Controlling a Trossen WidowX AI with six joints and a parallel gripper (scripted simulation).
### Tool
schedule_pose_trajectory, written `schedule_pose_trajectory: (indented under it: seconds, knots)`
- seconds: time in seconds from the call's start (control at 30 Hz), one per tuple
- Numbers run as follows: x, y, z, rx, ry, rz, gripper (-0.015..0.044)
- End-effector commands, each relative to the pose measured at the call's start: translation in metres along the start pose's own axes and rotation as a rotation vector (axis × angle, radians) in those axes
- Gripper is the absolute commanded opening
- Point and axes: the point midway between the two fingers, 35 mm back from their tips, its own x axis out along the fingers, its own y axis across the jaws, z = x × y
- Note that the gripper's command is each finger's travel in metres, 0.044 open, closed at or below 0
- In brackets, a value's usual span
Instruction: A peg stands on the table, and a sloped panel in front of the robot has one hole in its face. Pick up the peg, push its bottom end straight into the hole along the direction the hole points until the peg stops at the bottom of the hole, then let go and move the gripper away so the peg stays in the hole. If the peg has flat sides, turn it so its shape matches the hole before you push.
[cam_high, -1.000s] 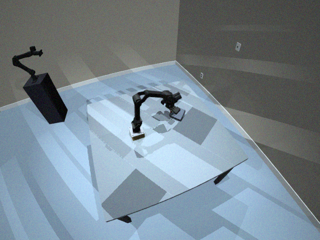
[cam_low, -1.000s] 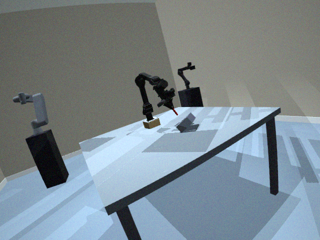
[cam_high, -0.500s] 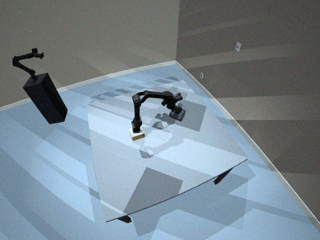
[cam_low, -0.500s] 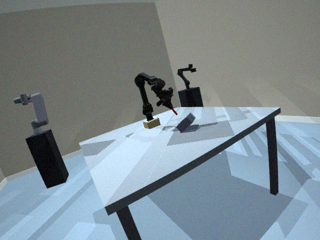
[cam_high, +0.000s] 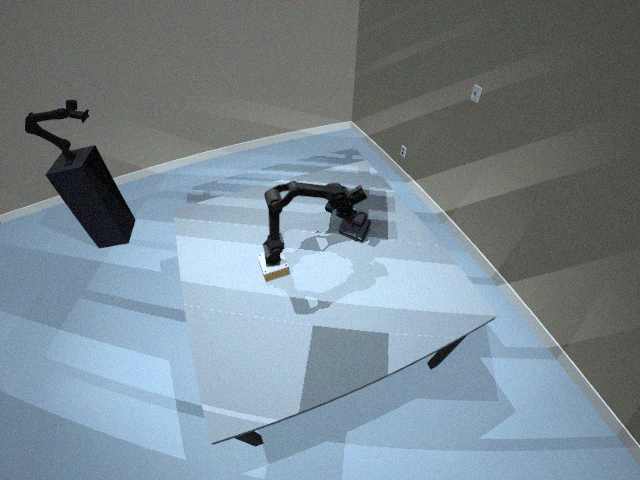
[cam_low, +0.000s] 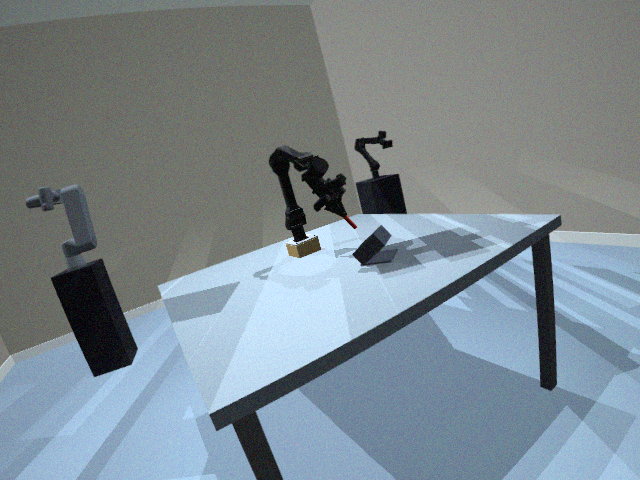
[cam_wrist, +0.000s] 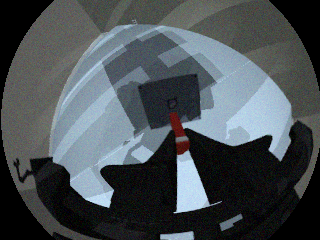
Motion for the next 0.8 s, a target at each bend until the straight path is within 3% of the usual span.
schedule_pose_trajectory:
  seconds: [0.0, 0.77]
  knots:
    - [0.009, -0.002, 0.002, -0.018, -0.006, 0.007, 0.0]
    - [0.031, -0.006, 0.007, -0.059, -0.031, -0.015, 0.0]
